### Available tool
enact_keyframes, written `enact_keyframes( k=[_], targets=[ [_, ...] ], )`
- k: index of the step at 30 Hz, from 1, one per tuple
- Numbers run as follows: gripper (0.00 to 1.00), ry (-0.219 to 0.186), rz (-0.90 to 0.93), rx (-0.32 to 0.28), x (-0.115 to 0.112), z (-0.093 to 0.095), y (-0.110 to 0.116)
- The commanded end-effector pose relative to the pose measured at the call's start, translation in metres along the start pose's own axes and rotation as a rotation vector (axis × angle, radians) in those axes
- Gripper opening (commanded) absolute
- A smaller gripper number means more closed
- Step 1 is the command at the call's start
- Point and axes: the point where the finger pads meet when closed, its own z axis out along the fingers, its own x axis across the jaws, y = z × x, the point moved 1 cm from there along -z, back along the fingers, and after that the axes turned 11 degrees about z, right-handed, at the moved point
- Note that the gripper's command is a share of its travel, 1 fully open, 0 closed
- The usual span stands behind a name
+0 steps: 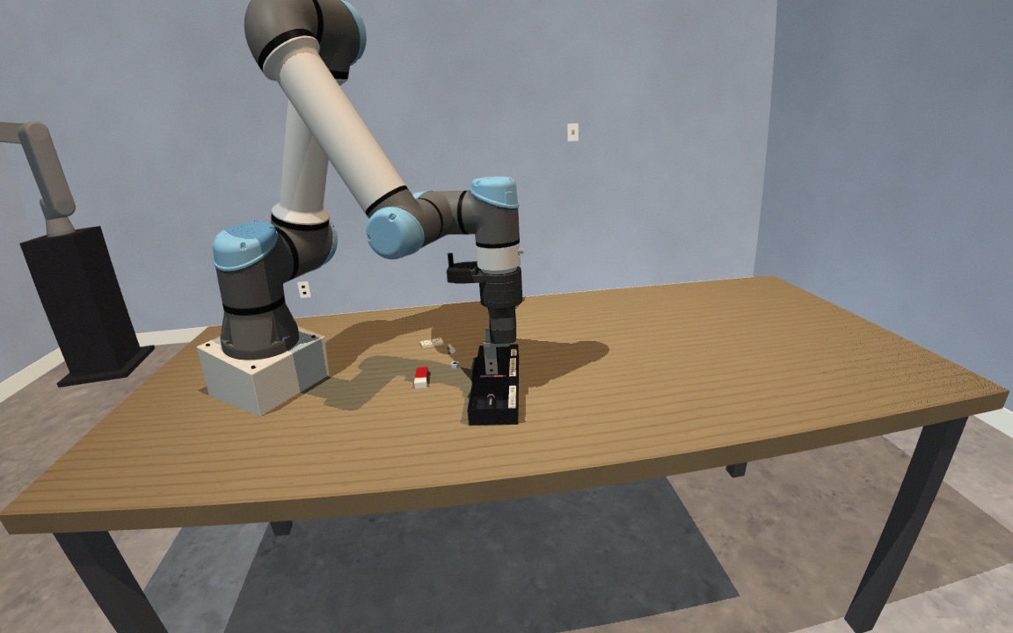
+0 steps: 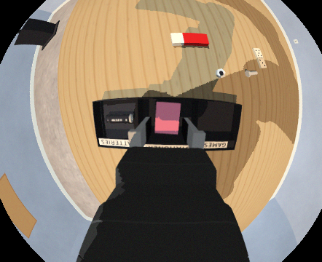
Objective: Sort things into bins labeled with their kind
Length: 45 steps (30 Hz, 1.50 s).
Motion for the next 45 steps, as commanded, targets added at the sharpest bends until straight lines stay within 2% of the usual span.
enact_keyframes(
  k=[1,5,24,25,27,31,34,36,39,45],
  targets=[
    [0.87,-0.001,0.000,-0.003,0.000,-0.014,0.002],
    [0.87,-0.001,-0.001,-0.003,0.000,-0.026,0.001],
    [0.87,0.000,0.000,0.002,0.001,-0.024,-0.002],
    [0.75,0.000,0.053,0.002,0.000,-0.024,-0.011],
    [0.75,0.000,0.153,0.002,0.001,-0.025,-0.028],
    [0.75,0.000,0.218,0.003,0.003,-0.026,-0.061],
    [0.75,0.001,0.279,0.008,0.005,-0.027,-0.081],
    [0.75,0.001,0.279,0.008,0.005,-0.027,-0.081],
    [0.75,0.001,0.372,0.014,0.006,-0.028,-0.111],
    [0.75,0.000,0.493,0.022,0.009,-0.029,-0.149]
  ],
)
